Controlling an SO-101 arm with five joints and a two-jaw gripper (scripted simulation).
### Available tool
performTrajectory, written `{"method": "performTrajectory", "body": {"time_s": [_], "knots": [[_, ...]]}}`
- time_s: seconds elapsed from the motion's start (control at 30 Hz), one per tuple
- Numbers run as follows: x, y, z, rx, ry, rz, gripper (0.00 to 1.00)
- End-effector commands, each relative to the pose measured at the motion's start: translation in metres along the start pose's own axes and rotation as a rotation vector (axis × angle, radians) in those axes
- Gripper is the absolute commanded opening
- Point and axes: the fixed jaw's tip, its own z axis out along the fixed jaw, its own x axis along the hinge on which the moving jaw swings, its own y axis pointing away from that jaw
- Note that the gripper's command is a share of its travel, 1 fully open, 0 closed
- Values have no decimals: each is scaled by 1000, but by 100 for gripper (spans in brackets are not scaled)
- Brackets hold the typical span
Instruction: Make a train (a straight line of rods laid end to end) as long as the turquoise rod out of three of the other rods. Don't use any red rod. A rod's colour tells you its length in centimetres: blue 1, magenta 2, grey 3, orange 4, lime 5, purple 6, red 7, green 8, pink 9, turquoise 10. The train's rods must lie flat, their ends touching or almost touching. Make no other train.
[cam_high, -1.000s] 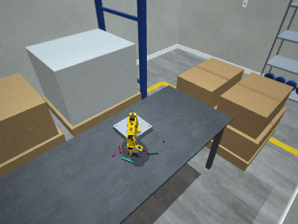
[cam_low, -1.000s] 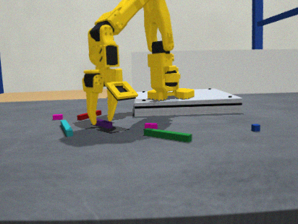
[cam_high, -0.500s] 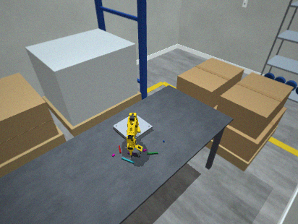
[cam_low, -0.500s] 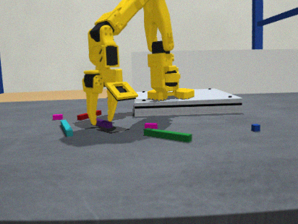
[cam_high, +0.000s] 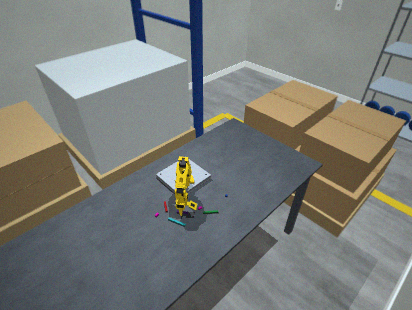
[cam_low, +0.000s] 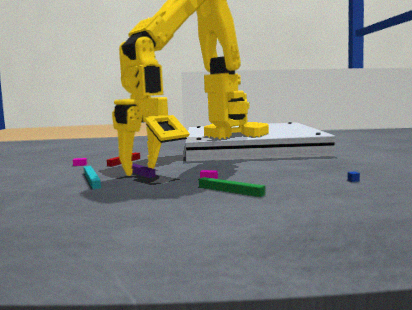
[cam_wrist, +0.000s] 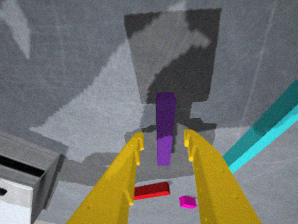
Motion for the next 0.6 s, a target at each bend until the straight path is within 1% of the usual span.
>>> {"method": "performTrajectory", "body": {"time_s": [0.0,0.5,0.57], "knots": [[0,2,2,-18,0,8,19],[0,2,5,-18,0,8,19],[0,-2,4,-6,-1,5,19]]}}
